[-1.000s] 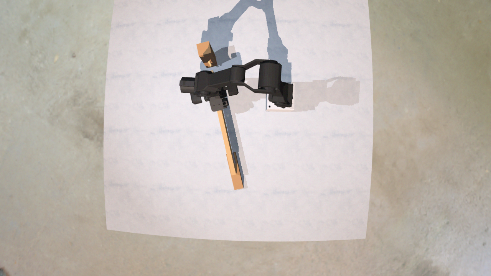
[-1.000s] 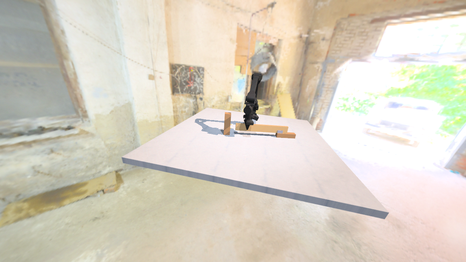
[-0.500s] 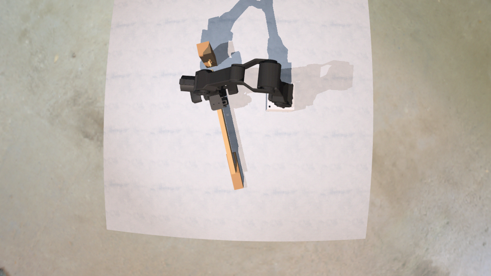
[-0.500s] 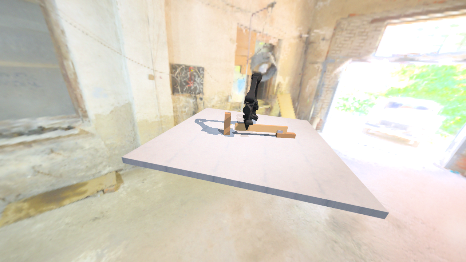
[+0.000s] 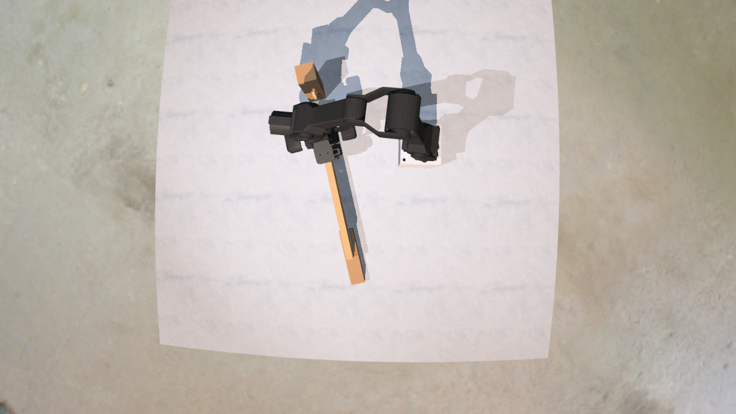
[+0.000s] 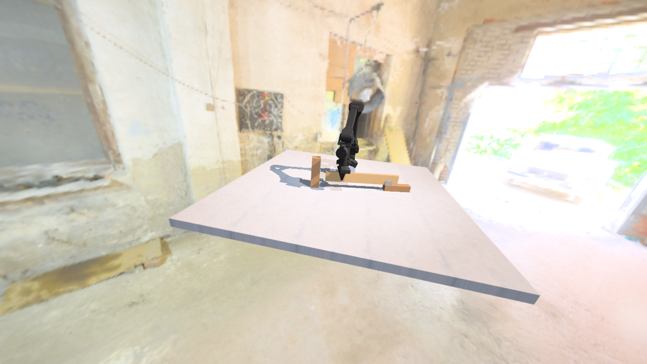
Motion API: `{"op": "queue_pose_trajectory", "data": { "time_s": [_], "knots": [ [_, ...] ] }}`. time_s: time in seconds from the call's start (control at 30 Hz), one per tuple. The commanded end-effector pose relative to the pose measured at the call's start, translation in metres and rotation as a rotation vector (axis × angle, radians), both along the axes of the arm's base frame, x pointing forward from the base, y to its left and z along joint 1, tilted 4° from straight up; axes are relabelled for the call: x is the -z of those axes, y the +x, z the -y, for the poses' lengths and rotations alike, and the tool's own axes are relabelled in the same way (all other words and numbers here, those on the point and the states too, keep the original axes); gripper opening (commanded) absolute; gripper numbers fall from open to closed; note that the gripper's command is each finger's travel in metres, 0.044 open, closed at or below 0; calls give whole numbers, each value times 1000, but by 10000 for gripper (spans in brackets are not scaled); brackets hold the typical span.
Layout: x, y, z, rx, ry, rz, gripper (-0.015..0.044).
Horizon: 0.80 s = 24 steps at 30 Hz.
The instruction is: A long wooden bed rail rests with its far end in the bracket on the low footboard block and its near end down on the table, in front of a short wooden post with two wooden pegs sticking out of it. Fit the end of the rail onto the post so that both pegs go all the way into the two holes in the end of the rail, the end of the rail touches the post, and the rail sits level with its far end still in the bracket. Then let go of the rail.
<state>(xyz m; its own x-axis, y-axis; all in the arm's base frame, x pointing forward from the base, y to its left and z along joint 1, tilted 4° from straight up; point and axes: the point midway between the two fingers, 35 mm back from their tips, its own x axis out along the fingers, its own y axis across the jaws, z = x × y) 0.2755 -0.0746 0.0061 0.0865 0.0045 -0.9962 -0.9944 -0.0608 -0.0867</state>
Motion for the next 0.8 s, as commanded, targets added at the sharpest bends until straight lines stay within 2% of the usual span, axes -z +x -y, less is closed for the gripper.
{"op": "queue_pose_trajectory", "data": {
  "time_s": [0.0,0.77],
  "knots": [
    [-2,2,3,-3,-5,4,0],
    [-1,2,10,-3,-6,4,0]
  ]
}}
